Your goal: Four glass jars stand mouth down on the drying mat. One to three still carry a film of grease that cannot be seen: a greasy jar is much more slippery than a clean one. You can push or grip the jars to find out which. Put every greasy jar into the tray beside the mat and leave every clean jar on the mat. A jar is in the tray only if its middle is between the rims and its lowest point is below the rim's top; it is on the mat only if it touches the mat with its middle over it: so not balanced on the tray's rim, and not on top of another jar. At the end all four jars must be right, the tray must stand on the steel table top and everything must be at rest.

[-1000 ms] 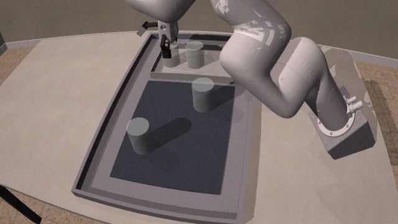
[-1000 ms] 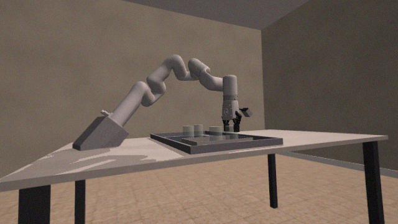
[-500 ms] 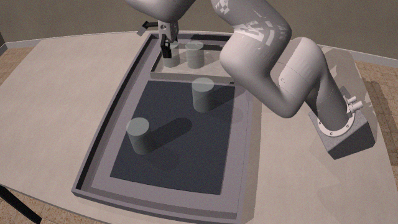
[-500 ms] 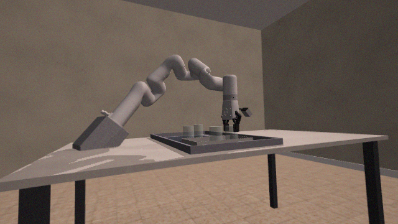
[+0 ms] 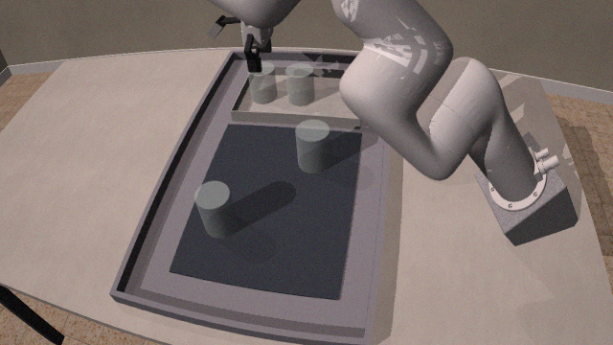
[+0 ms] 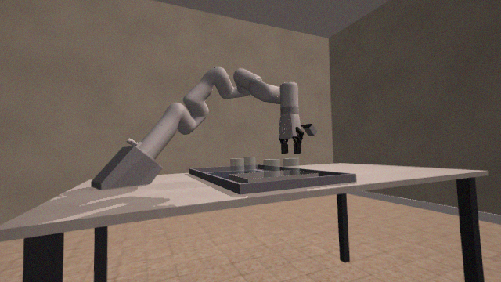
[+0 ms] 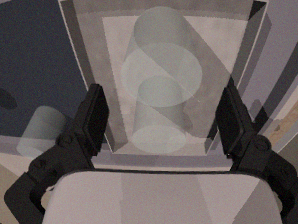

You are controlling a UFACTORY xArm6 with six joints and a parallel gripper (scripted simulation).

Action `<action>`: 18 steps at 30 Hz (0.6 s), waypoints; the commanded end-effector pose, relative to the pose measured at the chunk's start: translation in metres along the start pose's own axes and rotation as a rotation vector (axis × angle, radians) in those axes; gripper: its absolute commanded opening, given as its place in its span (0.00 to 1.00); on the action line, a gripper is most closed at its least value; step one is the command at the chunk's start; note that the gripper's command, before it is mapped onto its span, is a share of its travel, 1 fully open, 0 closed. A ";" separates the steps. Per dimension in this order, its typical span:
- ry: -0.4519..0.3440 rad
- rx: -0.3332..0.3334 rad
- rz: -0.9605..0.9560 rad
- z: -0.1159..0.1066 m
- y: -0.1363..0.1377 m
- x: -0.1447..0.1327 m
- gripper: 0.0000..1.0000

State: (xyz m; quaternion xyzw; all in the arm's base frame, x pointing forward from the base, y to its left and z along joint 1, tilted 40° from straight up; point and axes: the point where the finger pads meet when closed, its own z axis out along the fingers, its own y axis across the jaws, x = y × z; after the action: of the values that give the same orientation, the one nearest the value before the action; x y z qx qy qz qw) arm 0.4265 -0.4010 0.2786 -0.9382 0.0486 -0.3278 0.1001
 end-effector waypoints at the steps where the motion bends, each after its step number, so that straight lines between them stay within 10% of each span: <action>1: 0.002 -0.002 -0.001 -0.016 0.000 0.001 1.00; 18: 0.002 -0.002 -0.001 -0.051 0.000 0.001 1.00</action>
State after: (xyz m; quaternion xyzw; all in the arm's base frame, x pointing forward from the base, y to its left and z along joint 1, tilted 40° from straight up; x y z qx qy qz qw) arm 0.3957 -0.4087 0.3166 -0.9381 0.0485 -0.3282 0.1000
